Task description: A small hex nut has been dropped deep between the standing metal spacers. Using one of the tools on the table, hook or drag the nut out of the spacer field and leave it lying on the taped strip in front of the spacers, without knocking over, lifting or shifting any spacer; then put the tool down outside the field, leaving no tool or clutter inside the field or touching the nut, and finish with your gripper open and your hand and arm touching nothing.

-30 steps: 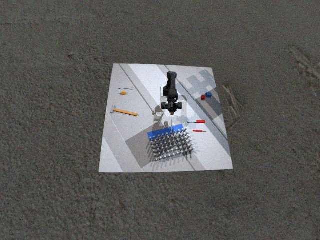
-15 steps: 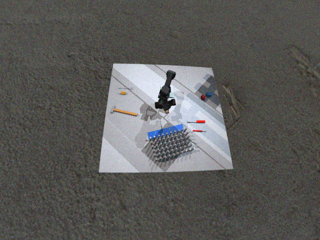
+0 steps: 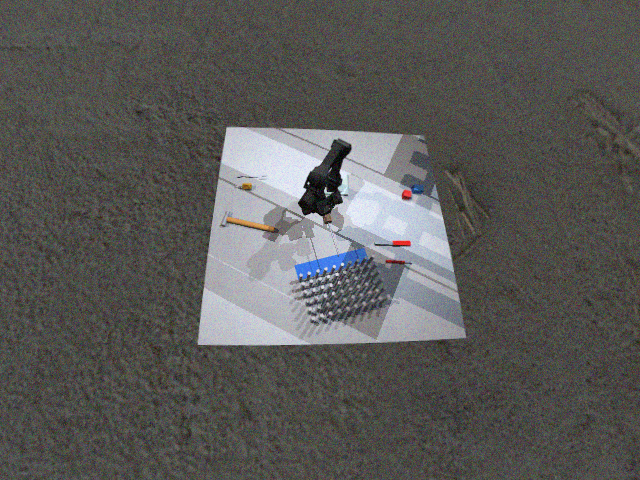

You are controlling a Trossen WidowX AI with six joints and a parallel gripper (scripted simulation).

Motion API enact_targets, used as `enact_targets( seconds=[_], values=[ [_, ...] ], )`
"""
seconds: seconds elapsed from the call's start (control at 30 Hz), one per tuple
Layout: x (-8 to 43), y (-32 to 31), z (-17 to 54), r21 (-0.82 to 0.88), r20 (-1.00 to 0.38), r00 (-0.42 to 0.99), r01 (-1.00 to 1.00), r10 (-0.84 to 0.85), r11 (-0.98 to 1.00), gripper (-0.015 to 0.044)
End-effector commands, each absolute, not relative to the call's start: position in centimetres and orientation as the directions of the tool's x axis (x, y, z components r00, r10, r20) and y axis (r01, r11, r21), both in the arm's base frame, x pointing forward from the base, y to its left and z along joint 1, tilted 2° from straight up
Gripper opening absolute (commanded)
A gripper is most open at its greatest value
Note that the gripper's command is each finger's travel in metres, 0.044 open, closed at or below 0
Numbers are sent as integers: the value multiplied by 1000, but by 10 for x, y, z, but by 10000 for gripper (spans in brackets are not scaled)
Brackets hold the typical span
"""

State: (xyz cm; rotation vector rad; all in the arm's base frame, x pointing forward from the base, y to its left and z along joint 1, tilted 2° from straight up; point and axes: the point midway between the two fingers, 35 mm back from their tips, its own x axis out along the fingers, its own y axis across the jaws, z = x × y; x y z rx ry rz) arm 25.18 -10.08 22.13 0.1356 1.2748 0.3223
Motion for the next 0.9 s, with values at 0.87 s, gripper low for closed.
enact_targets(
  seconds=[0.87],
  values=[
    [265, -106, 108, 274, -910, 269, -181, 315, 945, 0]
  ],
)
